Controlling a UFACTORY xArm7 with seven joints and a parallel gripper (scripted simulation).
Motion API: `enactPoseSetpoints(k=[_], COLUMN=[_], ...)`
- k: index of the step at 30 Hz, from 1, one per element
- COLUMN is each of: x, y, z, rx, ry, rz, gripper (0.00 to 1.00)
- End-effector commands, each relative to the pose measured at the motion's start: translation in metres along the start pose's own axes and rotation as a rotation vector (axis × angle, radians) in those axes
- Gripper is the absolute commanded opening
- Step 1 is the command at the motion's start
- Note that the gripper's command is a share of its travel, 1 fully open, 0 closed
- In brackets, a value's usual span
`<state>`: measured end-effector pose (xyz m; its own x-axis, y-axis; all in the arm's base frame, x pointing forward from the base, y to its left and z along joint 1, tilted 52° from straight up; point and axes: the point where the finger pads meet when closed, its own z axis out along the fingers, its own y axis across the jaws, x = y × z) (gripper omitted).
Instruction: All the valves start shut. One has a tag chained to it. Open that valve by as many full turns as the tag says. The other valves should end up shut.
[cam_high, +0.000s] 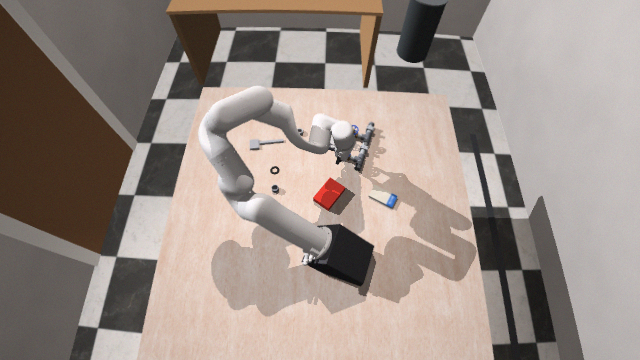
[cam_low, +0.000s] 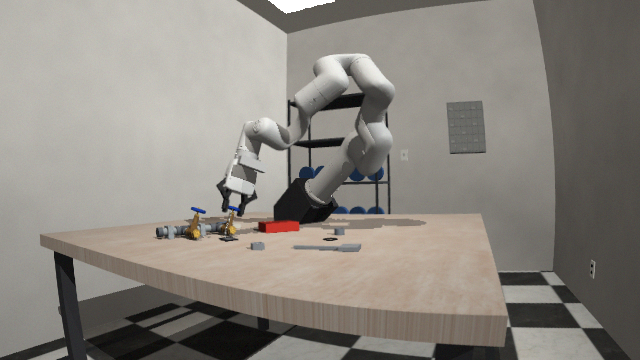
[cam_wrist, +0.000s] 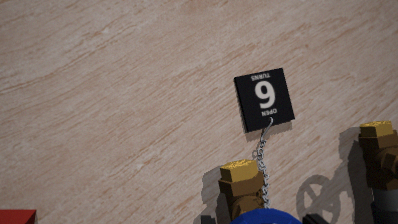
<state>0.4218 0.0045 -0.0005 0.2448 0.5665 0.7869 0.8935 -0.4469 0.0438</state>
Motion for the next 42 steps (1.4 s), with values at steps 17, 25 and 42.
enactPoseSetpoints(k=[17, 25, 42], x=[-0.0003, -0.0003, -0.0003], y=[0.0016, 0.0016, 0.0016], z=[-0.0012, -0.0012, -0.0012], rx=[-0.051, -0.051, -0.051], ry=[0.032, 0.032, 0.032], rz=[-0.419, -0.419, -0.416], gripper=[1.00, 1.00, 1.00])
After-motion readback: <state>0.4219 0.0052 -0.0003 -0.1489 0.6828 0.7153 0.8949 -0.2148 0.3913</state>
